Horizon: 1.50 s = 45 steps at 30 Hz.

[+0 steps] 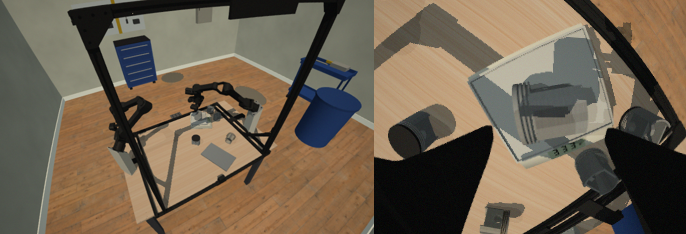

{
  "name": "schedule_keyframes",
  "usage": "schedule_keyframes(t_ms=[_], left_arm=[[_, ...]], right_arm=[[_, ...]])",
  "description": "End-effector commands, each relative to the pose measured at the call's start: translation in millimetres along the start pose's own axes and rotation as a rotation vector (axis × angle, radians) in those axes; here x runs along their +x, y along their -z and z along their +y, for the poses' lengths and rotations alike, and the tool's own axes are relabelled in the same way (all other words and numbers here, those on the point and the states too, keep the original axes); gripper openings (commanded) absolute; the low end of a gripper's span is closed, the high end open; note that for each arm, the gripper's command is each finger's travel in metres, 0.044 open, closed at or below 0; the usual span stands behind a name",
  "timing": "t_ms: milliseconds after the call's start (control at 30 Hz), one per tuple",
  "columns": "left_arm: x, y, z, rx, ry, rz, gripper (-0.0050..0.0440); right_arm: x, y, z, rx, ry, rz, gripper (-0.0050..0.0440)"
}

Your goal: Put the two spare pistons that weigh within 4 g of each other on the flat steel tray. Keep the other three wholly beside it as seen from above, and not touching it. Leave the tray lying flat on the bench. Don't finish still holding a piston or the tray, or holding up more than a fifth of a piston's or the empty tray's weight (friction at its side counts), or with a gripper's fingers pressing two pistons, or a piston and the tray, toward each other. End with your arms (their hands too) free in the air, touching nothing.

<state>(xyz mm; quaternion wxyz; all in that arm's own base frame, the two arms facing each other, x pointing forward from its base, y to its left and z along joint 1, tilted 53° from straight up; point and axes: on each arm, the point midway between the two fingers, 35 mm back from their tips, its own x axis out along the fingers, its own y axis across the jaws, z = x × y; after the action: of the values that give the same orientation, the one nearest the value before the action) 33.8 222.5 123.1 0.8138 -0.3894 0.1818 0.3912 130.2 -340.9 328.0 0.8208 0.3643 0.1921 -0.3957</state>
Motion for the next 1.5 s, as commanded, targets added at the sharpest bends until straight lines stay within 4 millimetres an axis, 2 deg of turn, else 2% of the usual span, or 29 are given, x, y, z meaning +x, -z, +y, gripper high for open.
schedule_keyframes(t_ms=[0, 1467], left_arm=[[0.0, 0.0, -0.5, 0.001, 0.003, -0.001, 0.0440], [0.0, 0.0, -0.5, 0.001, 0.003, -0.001, 0.0440]], right_arm=[[3.3, -0.5, -2.0, 0.084, 0.015, 0.008, 0.0378], [3.3, -0.5, -2.0, 1.117, 0.138, 0.019, 0.0378]])
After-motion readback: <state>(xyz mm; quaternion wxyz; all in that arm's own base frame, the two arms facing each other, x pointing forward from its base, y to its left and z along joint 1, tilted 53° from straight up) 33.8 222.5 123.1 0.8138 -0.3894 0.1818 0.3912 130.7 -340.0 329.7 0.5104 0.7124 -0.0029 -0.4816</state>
